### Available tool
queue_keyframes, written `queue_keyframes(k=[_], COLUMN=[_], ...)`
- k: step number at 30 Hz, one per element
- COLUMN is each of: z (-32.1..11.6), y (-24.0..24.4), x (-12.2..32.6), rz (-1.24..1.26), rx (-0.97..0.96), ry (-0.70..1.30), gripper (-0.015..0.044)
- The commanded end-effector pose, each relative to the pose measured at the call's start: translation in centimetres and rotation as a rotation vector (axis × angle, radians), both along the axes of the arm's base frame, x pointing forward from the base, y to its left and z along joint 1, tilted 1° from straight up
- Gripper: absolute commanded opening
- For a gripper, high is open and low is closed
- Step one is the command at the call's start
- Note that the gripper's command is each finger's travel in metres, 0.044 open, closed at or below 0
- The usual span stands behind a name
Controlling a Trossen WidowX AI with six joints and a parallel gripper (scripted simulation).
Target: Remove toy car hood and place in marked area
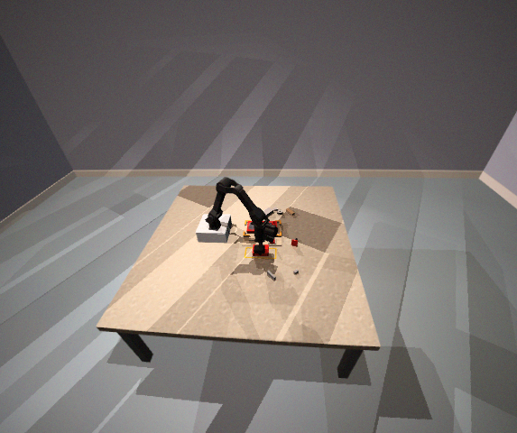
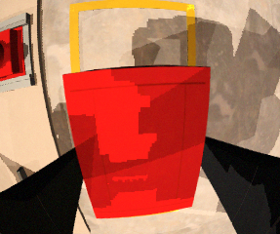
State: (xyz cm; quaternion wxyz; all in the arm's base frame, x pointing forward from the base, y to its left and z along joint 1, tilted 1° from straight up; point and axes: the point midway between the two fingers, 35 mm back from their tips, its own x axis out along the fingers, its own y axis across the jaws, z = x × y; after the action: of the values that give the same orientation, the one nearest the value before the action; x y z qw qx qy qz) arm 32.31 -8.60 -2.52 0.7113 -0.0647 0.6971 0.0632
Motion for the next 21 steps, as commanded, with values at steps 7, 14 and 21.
queue_keyframes(k=[7, 14, 21], z=[-0.7, -1.04, -0.86], y=[-0.02, -0.02, 0.0], x=[-0.07, -0.07, -0.02], rz=[0.004, 0.004, 0.0], rx=[-0.001, -0.001, 0.0], ry=[0.005, 0.005, 0.001], gripper=[0.0, 0.0, 0.0079])
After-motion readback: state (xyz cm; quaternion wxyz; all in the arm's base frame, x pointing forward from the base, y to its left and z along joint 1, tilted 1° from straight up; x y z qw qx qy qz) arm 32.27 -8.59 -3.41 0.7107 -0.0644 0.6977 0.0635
